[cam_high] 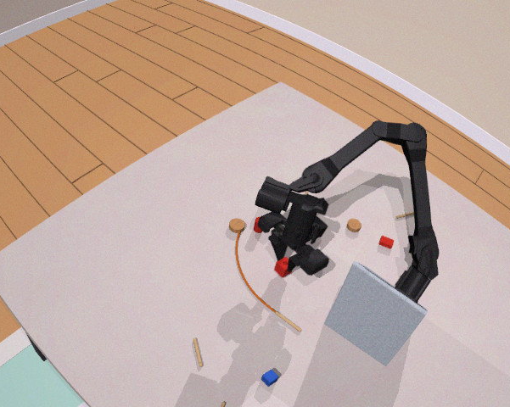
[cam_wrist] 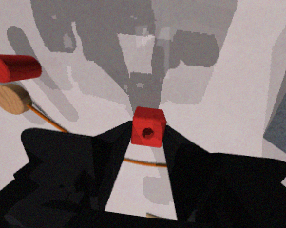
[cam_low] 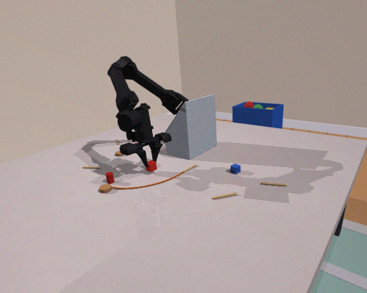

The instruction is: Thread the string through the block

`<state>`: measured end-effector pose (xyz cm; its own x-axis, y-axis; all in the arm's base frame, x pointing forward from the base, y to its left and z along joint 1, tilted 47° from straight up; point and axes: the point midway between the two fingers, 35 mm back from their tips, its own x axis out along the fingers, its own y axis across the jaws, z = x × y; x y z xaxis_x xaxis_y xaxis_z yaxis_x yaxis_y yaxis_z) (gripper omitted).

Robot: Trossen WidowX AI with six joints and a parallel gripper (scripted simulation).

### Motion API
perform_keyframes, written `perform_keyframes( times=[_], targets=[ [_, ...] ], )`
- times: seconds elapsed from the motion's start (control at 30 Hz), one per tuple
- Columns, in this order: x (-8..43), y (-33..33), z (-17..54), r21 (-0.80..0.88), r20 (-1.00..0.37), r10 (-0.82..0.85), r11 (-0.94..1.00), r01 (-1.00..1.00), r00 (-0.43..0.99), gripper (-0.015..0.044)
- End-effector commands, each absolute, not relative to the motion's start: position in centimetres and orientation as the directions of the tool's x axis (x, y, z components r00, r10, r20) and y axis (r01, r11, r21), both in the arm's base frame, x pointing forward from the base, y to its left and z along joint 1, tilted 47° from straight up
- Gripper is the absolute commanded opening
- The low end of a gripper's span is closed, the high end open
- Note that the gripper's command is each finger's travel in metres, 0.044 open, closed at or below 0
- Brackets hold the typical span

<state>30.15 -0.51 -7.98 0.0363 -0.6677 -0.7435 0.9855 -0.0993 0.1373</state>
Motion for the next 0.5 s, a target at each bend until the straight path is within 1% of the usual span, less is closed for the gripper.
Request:
perform_keyframes(
  times=[0.0,0.47],
  targets=[
    [30.0,-1.0,-7.7,0.130,-0.788,-0.615,-0.109,0.985,0.036,0.0000],
    [29.9,-2.2,-7.1,0.138,-0.900,-0.429,-0.097,0.986,0.084,0.0000]
  ],
)
